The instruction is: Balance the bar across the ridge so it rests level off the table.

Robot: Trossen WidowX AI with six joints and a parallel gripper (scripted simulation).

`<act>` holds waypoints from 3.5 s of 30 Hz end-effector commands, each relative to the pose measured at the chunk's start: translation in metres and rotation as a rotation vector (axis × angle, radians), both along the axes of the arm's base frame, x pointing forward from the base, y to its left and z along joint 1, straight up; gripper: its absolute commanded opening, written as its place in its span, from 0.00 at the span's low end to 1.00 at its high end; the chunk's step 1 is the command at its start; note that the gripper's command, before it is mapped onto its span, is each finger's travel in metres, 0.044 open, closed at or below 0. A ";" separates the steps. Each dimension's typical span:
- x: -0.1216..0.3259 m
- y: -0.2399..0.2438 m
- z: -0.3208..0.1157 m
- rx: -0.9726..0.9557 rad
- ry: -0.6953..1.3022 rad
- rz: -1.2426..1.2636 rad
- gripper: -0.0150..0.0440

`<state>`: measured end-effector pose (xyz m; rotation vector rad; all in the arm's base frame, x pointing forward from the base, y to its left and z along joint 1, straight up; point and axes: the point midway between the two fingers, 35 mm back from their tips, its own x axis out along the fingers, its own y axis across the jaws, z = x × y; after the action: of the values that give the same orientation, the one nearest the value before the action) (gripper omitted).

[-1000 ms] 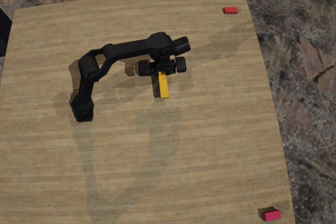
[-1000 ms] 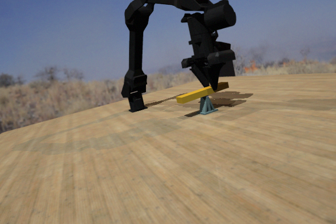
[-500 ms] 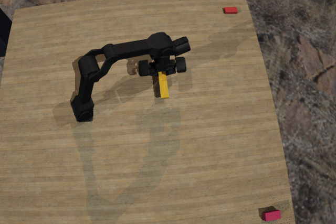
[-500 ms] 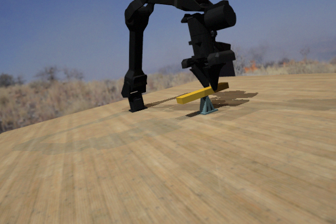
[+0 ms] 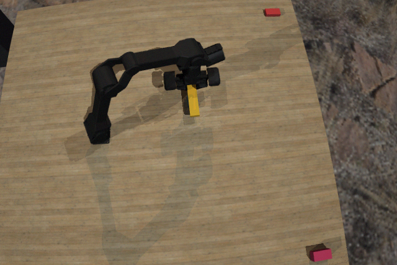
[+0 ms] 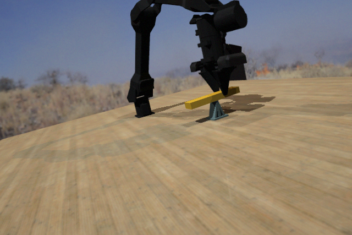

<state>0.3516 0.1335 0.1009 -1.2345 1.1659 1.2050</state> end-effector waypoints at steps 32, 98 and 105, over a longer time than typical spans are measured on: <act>0.000 0.001 -0.004 0.002 0.001 -0.001 0.25; 0.000 0.001 -0.002 0.001 -0.003 0.001 0.54; 0.000 0.001 -0.002 0.001 -0.003 0.001 0.54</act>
<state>0.3516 0.1340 0.0994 -1.2360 1.1622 1.2043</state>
